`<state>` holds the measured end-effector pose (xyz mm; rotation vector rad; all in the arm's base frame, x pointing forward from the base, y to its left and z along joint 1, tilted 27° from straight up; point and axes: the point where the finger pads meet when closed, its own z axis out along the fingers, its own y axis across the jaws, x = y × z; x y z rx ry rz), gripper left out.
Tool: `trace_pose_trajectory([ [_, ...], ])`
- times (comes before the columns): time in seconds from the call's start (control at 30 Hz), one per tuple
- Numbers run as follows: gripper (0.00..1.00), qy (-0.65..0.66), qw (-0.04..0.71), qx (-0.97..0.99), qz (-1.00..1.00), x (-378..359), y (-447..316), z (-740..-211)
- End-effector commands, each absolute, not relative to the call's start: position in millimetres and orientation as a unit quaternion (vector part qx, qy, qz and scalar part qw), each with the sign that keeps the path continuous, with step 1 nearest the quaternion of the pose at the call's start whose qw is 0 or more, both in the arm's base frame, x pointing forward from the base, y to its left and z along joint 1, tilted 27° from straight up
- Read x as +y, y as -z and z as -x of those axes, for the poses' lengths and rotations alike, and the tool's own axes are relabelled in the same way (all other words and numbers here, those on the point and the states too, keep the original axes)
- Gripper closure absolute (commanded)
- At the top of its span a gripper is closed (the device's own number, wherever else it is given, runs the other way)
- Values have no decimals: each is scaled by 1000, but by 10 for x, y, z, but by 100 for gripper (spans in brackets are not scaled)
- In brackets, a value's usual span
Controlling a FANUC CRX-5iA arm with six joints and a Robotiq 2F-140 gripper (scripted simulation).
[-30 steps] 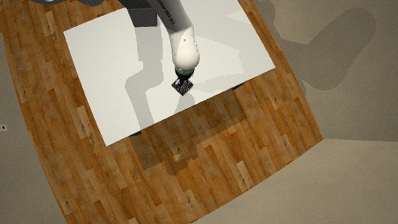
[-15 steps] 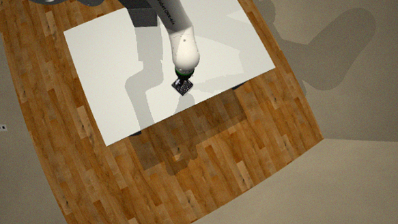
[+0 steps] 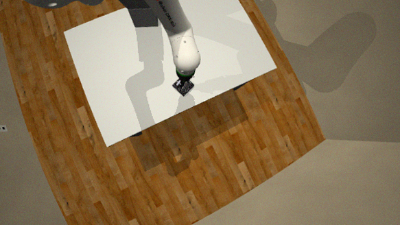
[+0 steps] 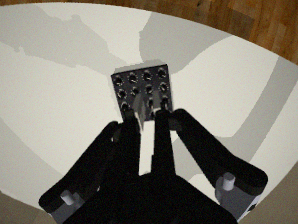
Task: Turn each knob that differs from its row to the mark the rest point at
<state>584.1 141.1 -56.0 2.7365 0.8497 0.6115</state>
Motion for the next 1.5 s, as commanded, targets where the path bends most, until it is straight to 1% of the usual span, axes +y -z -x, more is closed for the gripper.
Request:
trace_pose_trajectory([
  [0.0, 88, -208, 106, 288, -929, 1409, 584, -5855],
  [0.8, 88, -208, 106, 288, -929, 1390, 823, -5973],
  [1.47, 88, -208, 106, 288, -929, 1387, 862, -5992],
])
